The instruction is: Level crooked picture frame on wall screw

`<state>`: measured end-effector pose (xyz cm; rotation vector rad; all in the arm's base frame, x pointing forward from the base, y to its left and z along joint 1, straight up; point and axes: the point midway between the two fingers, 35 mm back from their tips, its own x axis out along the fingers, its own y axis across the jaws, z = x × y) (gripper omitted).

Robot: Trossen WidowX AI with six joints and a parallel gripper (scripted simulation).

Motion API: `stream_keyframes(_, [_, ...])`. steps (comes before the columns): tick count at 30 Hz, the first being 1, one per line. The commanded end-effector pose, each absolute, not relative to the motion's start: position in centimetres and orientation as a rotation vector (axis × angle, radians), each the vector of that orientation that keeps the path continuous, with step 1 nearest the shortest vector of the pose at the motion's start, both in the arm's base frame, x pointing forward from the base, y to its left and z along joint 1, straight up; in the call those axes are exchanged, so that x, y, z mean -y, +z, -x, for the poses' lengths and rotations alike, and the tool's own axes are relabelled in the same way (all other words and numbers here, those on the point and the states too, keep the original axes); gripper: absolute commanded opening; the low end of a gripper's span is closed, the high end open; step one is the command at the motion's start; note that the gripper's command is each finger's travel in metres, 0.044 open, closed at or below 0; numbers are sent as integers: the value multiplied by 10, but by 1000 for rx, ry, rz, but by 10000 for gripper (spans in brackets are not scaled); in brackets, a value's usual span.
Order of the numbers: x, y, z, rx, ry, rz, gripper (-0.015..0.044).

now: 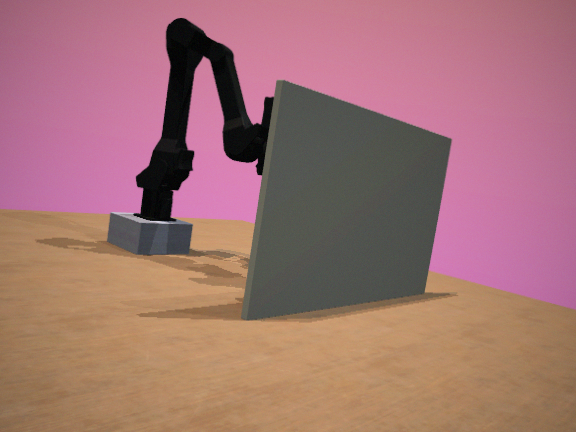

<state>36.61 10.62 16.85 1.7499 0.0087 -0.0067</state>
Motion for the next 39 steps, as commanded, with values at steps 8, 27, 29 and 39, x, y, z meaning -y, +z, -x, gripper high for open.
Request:
stream_keyframes(8, [-107, 177, -368, 10, 12, -1757, 0])
stream_keyframes(27, [-109, 170, -368, 10, 12, -1757, 0])
stream_keyframes(29, [-109, 170, -368, 10, 12, -1757, 0])
stream_keyframes(39, [-109, 167, -368, 9, 11, -1757, 0])
